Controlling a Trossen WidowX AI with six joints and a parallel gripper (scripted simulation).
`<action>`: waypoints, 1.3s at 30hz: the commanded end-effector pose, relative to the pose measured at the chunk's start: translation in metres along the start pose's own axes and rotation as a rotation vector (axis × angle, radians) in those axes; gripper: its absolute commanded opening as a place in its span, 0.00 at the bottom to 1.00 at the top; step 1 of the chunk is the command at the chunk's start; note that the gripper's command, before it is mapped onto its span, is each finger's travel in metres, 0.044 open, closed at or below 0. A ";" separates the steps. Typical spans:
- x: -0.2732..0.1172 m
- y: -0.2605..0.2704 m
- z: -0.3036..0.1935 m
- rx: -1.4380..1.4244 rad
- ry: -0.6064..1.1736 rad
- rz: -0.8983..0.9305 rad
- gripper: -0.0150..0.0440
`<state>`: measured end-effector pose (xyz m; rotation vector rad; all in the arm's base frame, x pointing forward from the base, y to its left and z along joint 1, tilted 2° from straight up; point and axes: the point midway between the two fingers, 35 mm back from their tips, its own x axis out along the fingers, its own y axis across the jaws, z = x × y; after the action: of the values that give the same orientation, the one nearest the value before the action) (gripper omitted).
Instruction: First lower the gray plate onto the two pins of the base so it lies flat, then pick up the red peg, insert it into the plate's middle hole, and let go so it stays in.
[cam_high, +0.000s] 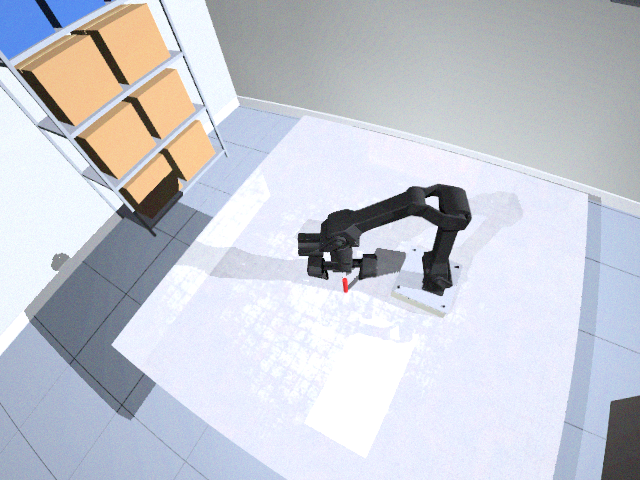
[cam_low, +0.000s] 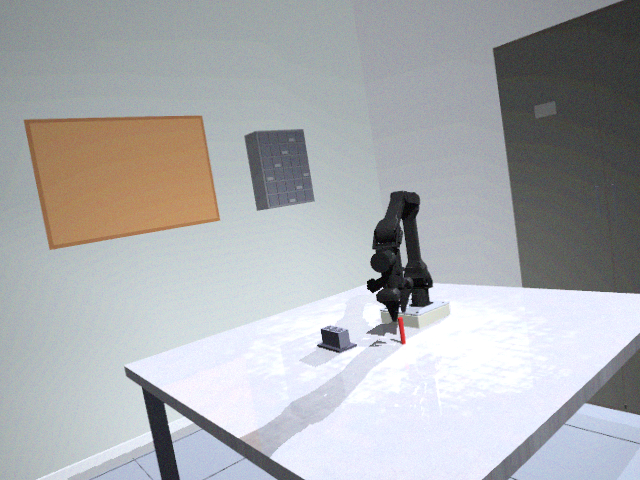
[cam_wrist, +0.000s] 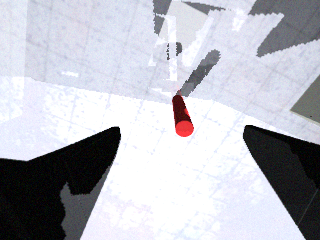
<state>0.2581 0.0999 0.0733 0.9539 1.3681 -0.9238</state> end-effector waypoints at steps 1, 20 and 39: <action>0.007 -0.001 -0.001 0.002 0.005 -0.004 1.00; 0.037 -0.003 -0.001 0.005 0.003 -0.006 1.00; 0.044 -0.003 -0.001 0.006 0.003 -0.006 0.42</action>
<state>0.2552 0.0998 0.0294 0.9503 1.3717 -0.9286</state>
